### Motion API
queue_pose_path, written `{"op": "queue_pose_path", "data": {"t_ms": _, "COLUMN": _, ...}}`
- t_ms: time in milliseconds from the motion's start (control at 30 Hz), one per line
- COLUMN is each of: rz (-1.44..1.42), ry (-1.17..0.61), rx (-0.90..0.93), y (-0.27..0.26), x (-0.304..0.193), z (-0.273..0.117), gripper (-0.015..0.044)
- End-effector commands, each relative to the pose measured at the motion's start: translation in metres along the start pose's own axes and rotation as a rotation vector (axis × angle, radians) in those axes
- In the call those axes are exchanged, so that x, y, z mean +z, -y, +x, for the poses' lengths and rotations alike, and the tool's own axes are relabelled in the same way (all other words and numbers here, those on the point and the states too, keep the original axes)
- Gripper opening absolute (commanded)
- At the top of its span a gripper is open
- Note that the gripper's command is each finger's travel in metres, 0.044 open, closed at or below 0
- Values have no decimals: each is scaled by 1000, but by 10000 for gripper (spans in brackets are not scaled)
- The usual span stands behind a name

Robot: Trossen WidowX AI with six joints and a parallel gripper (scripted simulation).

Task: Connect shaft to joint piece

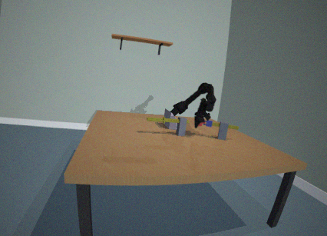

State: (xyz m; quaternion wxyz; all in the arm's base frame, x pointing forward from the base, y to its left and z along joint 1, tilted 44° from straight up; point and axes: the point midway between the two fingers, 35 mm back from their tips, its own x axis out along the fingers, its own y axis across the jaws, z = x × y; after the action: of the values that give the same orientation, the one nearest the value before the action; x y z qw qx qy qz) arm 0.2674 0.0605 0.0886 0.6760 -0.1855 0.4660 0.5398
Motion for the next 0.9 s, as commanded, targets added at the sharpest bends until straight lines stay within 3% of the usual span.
{"op": "queue_pose_path", "data": {"t_ms": 0, "rz": 0, "ry": 0, "rx": 0, "y": 0, "x": 0, "z": 0, "gripper": 0}}
{"op": "queue_pose_path", "data": {"t_ms": 267, "rz": 0, "ry": 0, "rx": 0, "y": 0, "x": 0, "z": 0, "gripper": 0}}
{"op": "queue_pose_path", "data": {"t_ms": 433, "rz": 0, "ry": 0, "rx": 0, "y": 0, "x": 0, "z": 0, "gripper": 131}}
{"op": "queue_pose_path", "data": {"t_ms": 533, "rz": 0, "ry": 0, "rx": 0, "y": 0, "x": 0, "z": 0, "gripper": 147}}
{"op": "queue_pose_path", "data": {"t_ms": 867, "rz": 0, "ry": 0, "rx": 0, "y": 0, "x": 0, "z": 0, "gripper": 409}}
